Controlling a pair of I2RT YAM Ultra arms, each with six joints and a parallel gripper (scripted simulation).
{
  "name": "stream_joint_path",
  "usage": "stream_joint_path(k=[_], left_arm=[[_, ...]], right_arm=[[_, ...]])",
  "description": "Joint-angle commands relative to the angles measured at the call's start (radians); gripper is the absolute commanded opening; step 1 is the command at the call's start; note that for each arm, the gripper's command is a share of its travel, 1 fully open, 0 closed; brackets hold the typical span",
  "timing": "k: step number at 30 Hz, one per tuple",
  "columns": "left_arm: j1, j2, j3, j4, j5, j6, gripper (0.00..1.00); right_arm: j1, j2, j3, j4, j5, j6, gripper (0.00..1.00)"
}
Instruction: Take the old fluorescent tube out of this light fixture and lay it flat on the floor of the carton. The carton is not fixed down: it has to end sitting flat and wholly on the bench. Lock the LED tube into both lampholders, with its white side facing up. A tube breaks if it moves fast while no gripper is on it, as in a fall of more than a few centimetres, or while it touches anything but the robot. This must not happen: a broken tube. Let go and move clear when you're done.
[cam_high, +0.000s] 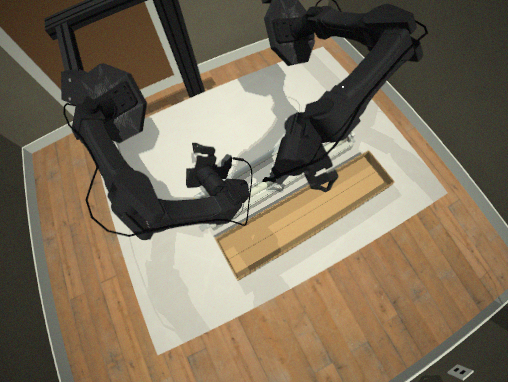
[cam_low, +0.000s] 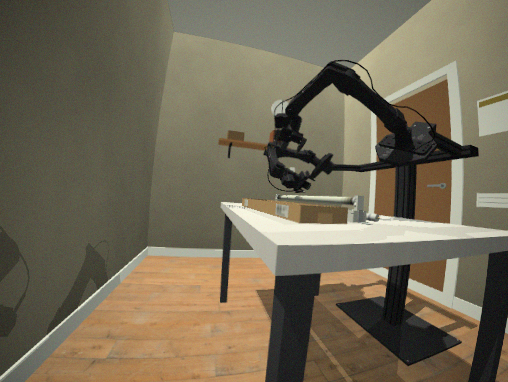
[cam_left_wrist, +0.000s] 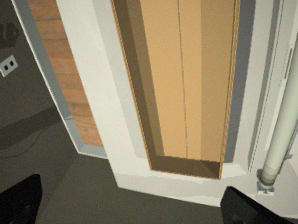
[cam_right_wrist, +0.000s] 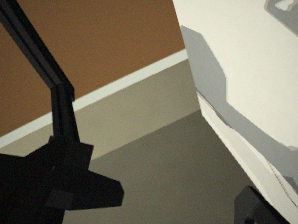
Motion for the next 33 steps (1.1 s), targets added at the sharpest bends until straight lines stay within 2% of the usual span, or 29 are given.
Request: stream_joint_path(k=[1, 18, 19, 33], left_arm=[[-0.03, -0.015, 0.009, 0.002, -0.003, -0.003, 1.0], [-0.03, -0.015, 0.007, 0.003, -0.003, -0.002, 1.0], [-0.03, -0.015, 0.007, 0.003, -0.003, -0.002, 0.49], [-0.03, -0.015, 0.007, 0.003, -0.003, -0.002, 0.49]], right_arm=[[0.016, -0.004, 0.001, 0.005, -0.009, -0.004, 1.0], [0.016, -0.004, 0.001, 0.005, -0.009, -0.004, 1.0], [0.016, -0.004, 0.001, 0.005, -0.009, -0.004, 1.0], [0.016, -0.004, 0.001, 0.005, -0.009, -0.004, 1.0]])
